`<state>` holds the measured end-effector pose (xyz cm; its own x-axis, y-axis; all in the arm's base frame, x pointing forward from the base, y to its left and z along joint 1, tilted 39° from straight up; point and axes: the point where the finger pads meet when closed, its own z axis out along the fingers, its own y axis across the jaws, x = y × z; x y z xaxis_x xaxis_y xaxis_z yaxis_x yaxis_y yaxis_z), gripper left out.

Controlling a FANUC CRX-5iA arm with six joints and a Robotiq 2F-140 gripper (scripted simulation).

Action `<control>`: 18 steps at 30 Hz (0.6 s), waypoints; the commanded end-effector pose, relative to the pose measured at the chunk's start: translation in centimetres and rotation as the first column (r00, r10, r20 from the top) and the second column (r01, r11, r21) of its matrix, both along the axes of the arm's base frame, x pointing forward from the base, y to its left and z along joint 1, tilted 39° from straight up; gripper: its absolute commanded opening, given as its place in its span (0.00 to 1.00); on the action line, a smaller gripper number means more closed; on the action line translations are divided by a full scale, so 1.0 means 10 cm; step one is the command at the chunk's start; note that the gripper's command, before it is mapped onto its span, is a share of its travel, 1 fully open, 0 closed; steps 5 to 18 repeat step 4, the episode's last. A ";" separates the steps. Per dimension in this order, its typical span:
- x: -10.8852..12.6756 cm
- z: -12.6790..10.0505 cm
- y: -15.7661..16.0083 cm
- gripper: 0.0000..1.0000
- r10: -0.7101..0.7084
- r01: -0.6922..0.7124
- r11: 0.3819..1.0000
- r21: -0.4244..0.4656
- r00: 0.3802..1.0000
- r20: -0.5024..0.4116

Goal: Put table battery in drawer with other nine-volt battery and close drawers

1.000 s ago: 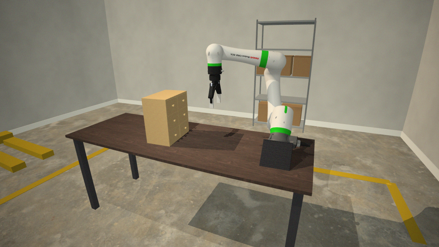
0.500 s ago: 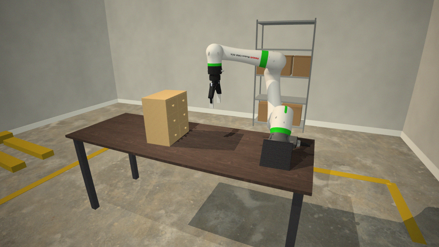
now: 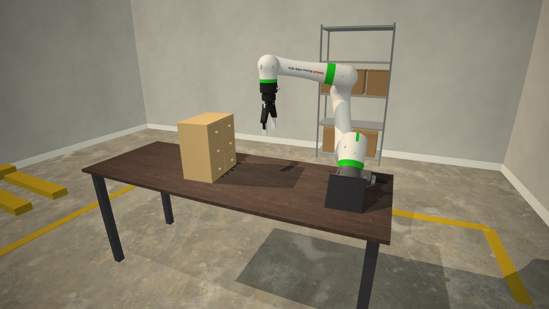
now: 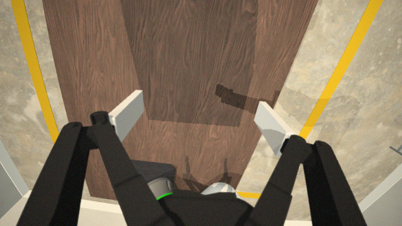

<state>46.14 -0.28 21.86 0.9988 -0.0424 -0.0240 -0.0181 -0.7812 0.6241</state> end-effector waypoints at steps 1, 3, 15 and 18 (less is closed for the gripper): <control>0.00 0.00 0.00 1.00 0.000 0.000 1.000 0.000 1.000 0.000; 0.00 0.00 0.00 1.00 0.000 0.000 1.000 0.000 1.000 0.000; 0.00 0.00 0.00 1.00 0.000 0.000 1.000 0.000 1.000 0.000; 0.00 0.00 0.00 1.00 0.000 0.000 1.000 0.000 1.000 0.000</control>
